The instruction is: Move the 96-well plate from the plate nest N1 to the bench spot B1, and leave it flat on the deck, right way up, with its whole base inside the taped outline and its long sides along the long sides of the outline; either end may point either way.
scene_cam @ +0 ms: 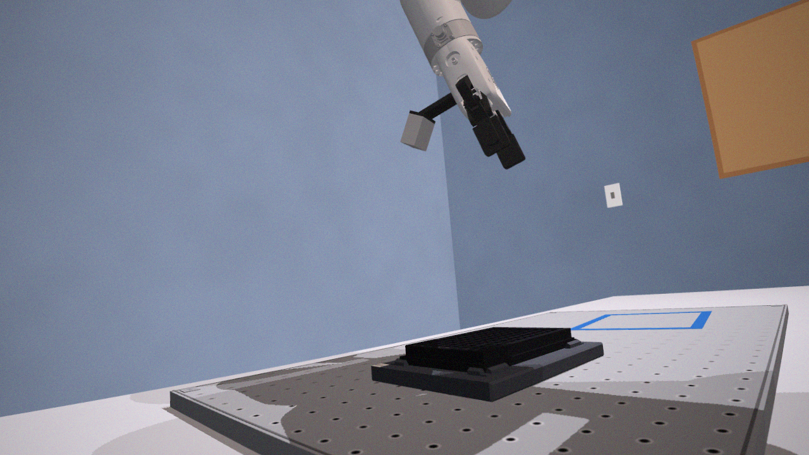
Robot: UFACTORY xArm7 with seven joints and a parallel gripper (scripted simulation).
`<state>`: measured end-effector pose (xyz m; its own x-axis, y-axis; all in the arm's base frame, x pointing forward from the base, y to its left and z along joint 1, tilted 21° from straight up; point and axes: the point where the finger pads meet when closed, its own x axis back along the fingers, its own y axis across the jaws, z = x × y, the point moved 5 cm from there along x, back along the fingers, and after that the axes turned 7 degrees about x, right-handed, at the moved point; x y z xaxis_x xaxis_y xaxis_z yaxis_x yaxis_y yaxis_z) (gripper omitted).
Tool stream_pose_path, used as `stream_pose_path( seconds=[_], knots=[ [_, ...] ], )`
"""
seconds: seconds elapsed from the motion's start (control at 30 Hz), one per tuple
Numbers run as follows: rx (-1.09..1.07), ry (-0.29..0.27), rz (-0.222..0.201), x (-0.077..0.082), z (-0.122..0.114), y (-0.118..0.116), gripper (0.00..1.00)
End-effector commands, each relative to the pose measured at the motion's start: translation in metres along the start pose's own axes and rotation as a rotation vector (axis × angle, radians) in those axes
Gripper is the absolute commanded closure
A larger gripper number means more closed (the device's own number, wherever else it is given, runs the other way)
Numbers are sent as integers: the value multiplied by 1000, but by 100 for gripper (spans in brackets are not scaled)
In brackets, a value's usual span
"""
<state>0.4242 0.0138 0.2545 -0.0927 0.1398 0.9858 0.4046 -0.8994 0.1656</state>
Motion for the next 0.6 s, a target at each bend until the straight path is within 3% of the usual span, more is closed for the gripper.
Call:
stream_pose_path(
  seconds=[0.0,0.3,0.57],
  knots=[
    [111,23,-46,-15,10,-8,0],
    [378,73,-126,-44,28,-33,0],
    [511,100,-153,-57,35,-51,0]
  ],
)
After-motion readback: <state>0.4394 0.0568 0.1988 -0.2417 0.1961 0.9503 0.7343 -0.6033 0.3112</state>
